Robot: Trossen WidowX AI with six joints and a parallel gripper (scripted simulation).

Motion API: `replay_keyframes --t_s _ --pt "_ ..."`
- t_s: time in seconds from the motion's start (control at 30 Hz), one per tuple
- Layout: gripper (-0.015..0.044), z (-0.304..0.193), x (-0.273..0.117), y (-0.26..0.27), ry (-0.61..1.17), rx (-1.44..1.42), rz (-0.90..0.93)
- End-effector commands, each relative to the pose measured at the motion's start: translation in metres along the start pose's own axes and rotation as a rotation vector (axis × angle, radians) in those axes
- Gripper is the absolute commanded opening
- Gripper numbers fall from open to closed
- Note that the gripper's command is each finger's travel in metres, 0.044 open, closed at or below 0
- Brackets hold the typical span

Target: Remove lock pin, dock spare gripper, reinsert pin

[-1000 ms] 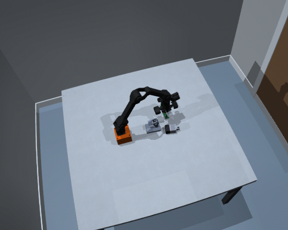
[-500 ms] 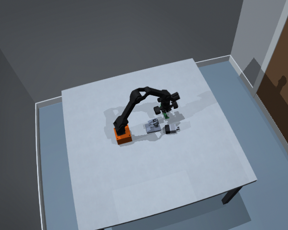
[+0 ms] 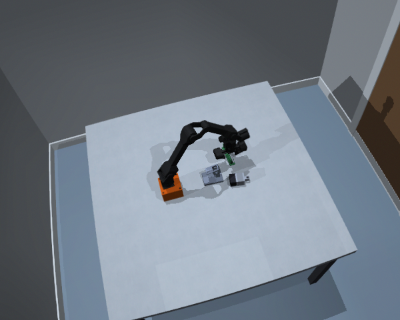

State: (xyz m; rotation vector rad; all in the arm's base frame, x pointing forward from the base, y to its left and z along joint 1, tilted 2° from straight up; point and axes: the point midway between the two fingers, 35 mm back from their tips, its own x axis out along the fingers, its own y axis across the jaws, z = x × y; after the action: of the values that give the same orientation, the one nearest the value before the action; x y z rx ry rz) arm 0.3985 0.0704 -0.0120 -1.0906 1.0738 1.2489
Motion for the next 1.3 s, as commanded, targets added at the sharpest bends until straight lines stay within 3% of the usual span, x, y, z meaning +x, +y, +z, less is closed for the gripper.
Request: replay_keyframes --t_s 0.0,0.03,1.27 --pt "0.0420 0.001 -0.010 0.000 0.000 0.000 -0.003" --pt "0.0440 0.002 -0.012 0.000 0.000 0.000 0.001" --pt "0.0440 0.012 -0.086 0.001 0.004 0.008 0.030"
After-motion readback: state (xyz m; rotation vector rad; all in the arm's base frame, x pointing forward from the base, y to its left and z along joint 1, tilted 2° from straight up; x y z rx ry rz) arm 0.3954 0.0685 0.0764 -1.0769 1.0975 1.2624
